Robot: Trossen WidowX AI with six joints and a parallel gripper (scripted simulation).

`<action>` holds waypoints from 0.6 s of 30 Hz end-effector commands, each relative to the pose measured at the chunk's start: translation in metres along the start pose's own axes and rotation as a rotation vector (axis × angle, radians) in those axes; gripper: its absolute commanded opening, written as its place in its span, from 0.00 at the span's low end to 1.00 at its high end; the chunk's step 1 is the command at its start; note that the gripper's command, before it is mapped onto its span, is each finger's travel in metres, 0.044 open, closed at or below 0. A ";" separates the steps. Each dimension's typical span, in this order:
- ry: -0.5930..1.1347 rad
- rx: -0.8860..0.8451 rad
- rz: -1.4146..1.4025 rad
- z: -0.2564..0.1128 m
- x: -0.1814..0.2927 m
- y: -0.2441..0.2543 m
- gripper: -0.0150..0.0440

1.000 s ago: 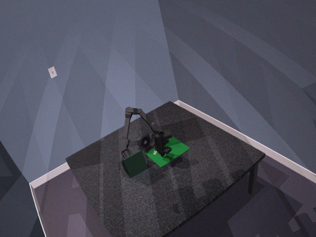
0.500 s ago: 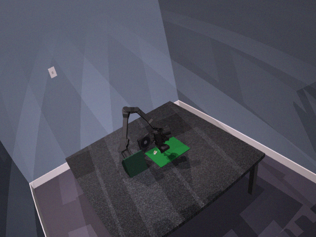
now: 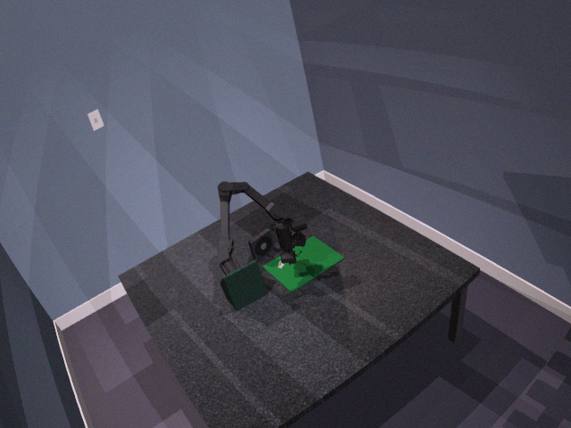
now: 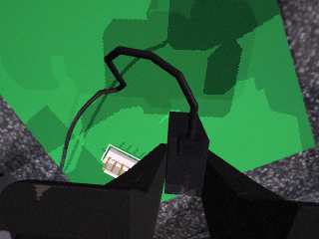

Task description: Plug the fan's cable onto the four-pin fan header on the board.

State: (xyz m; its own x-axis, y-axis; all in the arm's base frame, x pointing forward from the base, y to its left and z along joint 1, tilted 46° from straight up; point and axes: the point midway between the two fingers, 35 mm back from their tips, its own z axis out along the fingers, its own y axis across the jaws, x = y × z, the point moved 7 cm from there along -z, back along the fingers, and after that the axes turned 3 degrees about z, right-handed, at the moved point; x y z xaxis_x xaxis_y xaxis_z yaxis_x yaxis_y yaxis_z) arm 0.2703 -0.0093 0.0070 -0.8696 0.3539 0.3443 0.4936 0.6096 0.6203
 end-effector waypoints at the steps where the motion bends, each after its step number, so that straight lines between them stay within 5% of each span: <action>1: -0.001 -0.003 0.119 0.000 0.003 0.004 0.25; 18: 0.000 -0.004 0.709 0.000 0.017 0.021 0.25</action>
State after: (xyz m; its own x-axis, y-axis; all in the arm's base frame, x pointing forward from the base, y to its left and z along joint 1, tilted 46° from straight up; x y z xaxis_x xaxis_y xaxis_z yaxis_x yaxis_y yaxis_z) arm 0.2662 0.0066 0.0230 -0.4157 0.6443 0.6420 0.9094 0.2868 0.3011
